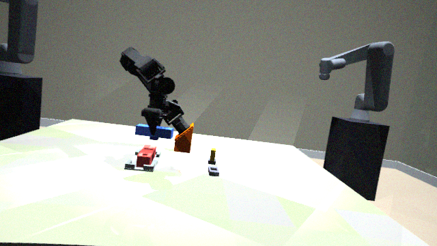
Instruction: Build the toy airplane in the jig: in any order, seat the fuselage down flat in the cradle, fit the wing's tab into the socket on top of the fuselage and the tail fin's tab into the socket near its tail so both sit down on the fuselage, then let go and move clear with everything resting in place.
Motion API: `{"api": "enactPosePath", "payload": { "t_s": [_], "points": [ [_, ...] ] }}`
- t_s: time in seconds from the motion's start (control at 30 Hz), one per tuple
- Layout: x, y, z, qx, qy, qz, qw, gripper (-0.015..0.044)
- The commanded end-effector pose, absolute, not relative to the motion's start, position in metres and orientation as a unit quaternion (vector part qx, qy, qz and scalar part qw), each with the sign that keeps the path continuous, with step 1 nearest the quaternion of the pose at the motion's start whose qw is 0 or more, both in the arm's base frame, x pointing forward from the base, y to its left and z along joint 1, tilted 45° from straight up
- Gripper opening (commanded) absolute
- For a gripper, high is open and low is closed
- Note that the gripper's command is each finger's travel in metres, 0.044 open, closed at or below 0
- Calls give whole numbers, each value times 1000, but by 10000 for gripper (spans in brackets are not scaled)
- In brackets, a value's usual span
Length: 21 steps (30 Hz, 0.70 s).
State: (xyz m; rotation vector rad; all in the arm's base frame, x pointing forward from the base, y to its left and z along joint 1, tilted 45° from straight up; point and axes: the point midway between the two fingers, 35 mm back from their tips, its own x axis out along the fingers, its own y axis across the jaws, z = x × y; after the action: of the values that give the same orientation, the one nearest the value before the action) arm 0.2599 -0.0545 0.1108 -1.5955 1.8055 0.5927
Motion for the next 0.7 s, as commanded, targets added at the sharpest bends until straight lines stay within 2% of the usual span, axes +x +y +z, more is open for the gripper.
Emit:
{"api": "enactPosePath", "payload": {
  "t_s": [0.0,0.17,0.4,0.43,0.67],
  "points": [
    [252,-62,116,-621,680,244,305,0],
    [245,-69,119,-631,673,264,283,0],
    [244,-69,119,-631,673,264,283,184],
    [244,-69,119,-631,673,264,283,195],
    [244,-69,119,-631,673,264,283,195]
  ]
}}
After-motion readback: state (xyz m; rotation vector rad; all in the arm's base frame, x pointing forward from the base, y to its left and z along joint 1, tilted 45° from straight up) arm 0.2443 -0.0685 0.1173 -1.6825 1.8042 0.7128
